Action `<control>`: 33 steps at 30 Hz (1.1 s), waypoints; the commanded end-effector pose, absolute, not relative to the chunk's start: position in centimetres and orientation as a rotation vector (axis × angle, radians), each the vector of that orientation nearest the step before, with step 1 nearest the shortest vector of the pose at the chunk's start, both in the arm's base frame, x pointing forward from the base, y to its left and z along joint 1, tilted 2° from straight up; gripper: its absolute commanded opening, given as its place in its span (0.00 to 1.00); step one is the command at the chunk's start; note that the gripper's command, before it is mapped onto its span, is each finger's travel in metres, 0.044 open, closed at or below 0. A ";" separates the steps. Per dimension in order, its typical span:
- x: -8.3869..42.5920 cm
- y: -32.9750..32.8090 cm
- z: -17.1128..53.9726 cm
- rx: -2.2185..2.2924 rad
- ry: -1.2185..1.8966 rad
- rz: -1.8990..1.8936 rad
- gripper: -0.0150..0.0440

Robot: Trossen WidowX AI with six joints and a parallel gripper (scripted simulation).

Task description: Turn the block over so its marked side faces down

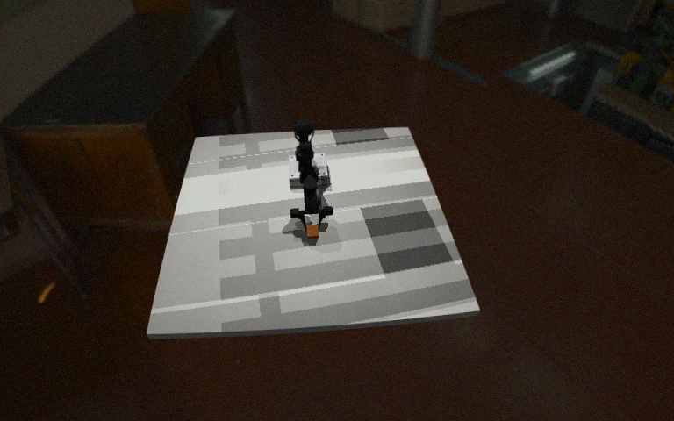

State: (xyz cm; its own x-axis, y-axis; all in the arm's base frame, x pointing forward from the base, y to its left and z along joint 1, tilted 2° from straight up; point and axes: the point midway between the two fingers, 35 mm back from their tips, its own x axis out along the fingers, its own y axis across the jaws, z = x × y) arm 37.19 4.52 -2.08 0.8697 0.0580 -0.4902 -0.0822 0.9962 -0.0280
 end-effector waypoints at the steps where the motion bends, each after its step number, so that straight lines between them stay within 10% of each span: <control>1: 37.2 4.5 -1.9 -0.053 0.501 0.072 0.25; 5: 37.2 4.5 -1.9 -0.053 0.501 0.072 0.25; 22: 37.2 4.5 -1.9 -0.053 0.501 0.072 1.00; 33: 37.2 4.5 -1.9 -0.053 0.501 0.072 1.00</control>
